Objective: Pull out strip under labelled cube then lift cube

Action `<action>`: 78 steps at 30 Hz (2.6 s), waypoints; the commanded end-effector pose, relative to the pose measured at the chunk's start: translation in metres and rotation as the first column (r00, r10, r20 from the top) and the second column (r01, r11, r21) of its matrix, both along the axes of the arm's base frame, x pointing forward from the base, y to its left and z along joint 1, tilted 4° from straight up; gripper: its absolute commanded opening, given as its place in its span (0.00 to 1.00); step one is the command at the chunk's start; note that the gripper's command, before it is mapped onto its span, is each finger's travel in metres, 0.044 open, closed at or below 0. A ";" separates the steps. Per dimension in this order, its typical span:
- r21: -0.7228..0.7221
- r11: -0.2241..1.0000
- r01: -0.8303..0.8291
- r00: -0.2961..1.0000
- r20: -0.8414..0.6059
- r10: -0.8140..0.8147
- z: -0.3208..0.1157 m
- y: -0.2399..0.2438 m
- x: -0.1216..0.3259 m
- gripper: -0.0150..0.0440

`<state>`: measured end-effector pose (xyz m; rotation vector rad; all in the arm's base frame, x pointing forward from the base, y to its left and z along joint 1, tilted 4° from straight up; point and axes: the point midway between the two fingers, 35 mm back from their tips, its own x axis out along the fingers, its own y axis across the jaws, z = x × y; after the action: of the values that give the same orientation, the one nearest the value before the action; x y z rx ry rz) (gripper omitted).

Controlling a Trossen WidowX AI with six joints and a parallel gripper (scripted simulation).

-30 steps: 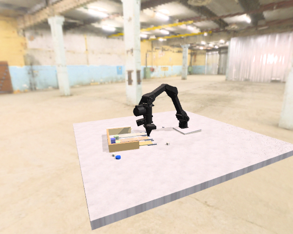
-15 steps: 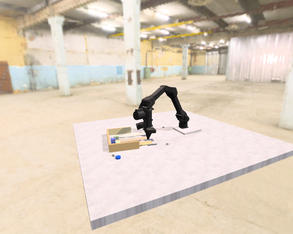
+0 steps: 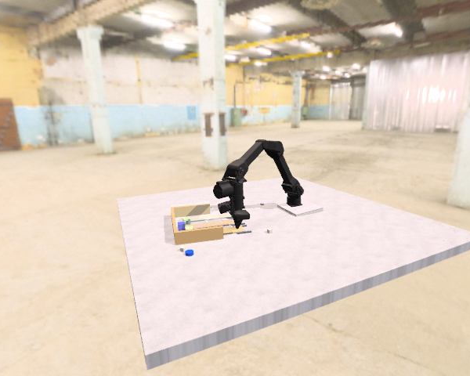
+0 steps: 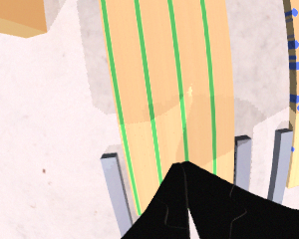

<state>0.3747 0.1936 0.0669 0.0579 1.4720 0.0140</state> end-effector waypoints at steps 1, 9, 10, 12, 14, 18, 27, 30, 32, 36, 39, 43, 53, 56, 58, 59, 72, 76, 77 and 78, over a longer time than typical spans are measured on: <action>-0.004 1.000 -0.003 1.000 -0.002 0.003 -0.003 -0.001 0.000 0.25; -0.004 1.000 -0.003 1.000 -0.002 0.003 -0.003 -0.001 0.000 0.25; -0.004 1.000 -0.003 1.000 -0.002 0.003 -0.003 -0.001 0.000 0.25; -0.004 1.000 -0.003 1.000 -0.002 0.003 -0.004 -0.001 0.000 0.25; -0.004 1.000 -0.003 1.000 -0.002 0.003 -0.004 -0.001 0.000 0.25; -0.004 1.000 -0.003 1.000 -0.002 0.003 -0.004 -0.001 0.000 0.25; -0.004 1.000 -0.003 1.000 -0.002 0.003 -0.004 -0.001 0.000 0.25; -0.004 1.000 -0.003 1.000 -0.002 0.003 -0.005 -0.001 0.000 0.25; -0.004 1.000 -0.003 1.000 -0.002 0.003 -0.005 -0.001 0.000 0.25; -0.004 1.000 -0.003 1.000 -0.002 0.003 -0.005 -0.001 0.000 0.25; -0.004 1.000 -0.003 1.000 -0.002 0.003 -0.006 -0.001 0.000 0.25; -0.004 1.000 -0.003 1.000 -0.002 0.003 -0.006 -0.001 0.000 0.25; -0.004 1.000 -0.003 1.000 -0.002 0.003 -0.007 0.000 0.001 0.25; -0.004 1.000 -0.003 1.000 -0.002 0.003 -0.007 0.000 0.001 0.25; -0.004 1.000 -0.003 1.000 -0.002 0.003 -0.007 0.000 0.001 0.25; -0.004 1.000 -0.003 1.000 -0.002 0.003 -0.007 0.000 0.001 0.25; -0.004 1.000 -0.003 1.000 -0.002 0.003 -0.009 0.000 0.000 0.25; -0.004 1.000 -0.003 1.000 -0.002 0.003 -0.009 0.000 -0.005 0.25; -0.004 1.000 -0.003 1.000 -0.002 0.003 -0.009 0.000 -0.007 0.25; -0.004 1.000 -0.003 1.000 -0.003 0.003 -0.010 0.000 -0.008 0.25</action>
<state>0.3731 0.1941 0.0626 0.0576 1.4599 0.0186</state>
